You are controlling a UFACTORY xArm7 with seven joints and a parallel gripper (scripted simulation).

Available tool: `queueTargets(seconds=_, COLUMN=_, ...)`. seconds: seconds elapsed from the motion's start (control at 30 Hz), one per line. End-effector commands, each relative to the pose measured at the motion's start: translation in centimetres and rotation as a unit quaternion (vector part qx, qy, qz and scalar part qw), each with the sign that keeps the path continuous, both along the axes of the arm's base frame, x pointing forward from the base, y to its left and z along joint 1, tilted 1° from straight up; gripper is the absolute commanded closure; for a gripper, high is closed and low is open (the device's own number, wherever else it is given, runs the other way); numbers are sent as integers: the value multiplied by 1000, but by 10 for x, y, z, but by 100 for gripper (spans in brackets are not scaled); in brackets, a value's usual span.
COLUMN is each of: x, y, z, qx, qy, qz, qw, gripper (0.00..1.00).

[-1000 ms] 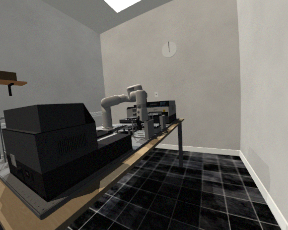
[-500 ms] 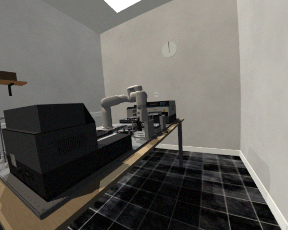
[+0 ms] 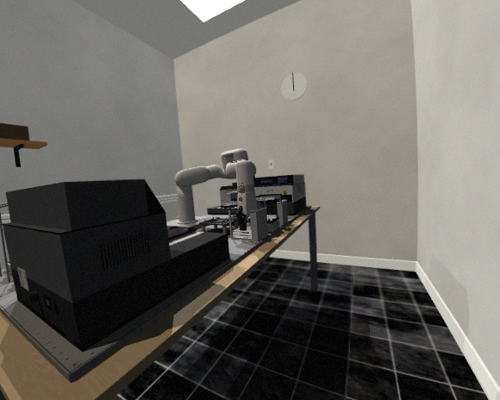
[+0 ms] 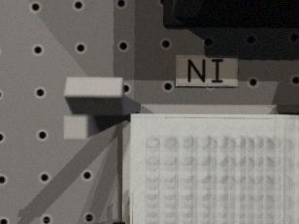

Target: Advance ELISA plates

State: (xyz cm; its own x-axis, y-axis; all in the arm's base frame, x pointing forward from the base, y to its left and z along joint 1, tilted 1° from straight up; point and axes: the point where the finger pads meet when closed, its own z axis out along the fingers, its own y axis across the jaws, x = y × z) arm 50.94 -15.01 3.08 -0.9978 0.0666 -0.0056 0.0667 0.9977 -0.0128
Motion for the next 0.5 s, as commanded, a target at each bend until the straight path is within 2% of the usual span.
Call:
queueTargets(seconds=0.0, x=1, y=-1, z=2, qx=-1, qy=-2, qz=0, qw=1000, gripper=0)
queueTargets(seconds=0.47, x=1, y=-1, z=0, qx=-1, qy=-2, qz=0, qw=1000, gripper=0)
